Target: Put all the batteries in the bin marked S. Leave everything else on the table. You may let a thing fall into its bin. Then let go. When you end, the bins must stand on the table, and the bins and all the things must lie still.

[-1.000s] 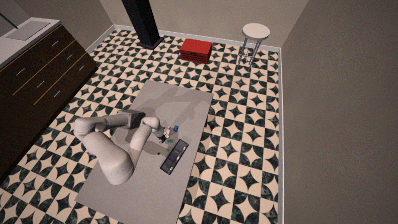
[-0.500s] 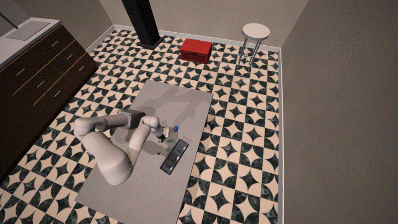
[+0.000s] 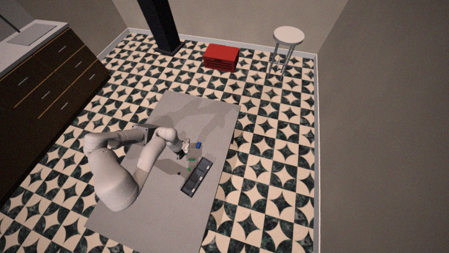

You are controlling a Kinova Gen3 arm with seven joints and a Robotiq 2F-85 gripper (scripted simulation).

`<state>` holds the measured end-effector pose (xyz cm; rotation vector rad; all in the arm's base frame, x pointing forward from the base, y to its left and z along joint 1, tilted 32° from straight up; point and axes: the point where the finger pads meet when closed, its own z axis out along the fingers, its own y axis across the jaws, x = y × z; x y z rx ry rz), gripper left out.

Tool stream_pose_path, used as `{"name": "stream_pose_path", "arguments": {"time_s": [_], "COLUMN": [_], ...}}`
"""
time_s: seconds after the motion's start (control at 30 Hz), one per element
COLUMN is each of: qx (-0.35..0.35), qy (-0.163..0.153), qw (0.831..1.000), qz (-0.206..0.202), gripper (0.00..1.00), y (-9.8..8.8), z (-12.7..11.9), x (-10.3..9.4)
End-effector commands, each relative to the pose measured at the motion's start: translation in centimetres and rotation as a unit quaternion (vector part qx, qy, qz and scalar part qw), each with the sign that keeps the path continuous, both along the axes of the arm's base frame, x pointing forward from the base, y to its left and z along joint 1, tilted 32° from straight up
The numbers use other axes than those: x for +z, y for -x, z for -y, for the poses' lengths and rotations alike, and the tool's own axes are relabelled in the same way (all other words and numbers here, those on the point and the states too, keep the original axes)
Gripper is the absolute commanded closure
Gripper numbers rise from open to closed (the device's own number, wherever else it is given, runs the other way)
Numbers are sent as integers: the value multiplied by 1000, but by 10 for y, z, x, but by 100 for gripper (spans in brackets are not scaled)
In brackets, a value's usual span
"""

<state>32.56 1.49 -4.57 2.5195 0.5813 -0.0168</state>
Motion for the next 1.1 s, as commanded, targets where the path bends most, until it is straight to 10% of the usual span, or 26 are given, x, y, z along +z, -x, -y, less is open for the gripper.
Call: {"name": "stream_pose_path", "arguments": {"time_s": [0.0, 0.6, 1.07], "qx": [2, 2, 3], "qy": [-3, -3, -3], "qw": [1000, 1000, 1000], "qz": [7, 7, 7], "gripper": [95, 95, 95], "y": [-4, -4, -65], "z": [-5, -5, 24], "x": [8, 8, 34]}}
